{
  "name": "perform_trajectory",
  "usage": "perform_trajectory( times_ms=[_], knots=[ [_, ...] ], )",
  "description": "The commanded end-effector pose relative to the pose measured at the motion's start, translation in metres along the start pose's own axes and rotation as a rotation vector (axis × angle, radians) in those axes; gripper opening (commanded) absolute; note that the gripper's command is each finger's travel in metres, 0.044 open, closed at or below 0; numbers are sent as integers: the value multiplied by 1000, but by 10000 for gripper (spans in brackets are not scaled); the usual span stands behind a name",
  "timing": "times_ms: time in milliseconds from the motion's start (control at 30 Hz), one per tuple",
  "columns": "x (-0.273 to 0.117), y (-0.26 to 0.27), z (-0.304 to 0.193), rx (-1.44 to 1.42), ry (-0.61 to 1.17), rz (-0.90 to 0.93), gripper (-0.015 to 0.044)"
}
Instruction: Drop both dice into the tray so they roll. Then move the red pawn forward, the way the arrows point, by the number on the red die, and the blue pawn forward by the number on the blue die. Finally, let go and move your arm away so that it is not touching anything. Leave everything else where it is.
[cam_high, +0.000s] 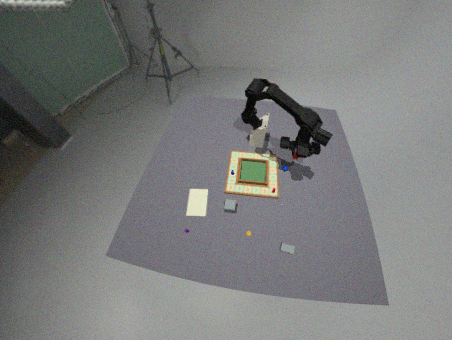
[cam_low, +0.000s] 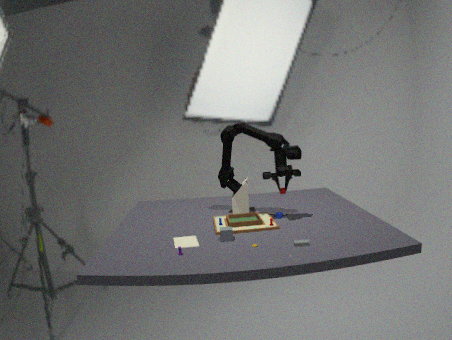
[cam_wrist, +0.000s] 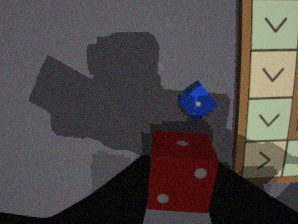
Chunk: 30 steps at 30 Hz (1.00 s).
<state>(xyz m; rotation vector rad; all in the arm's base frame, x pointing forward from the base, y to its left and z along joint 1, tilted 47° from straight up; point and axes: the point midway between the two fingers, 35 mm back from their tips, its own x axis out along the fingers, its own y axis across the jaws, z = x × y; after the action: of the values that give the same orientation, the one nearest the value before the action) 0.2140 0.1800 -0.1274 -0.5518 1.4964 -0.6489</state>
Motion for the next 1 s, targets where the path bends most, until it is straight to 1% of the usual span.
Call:
perform_trajectory(
  times_ms=[0,967],
  knots=[
    [-1,-12,9,-108,-6,5,0],
    [12,-102,57,-886,-15,-1,0]
  ],
)
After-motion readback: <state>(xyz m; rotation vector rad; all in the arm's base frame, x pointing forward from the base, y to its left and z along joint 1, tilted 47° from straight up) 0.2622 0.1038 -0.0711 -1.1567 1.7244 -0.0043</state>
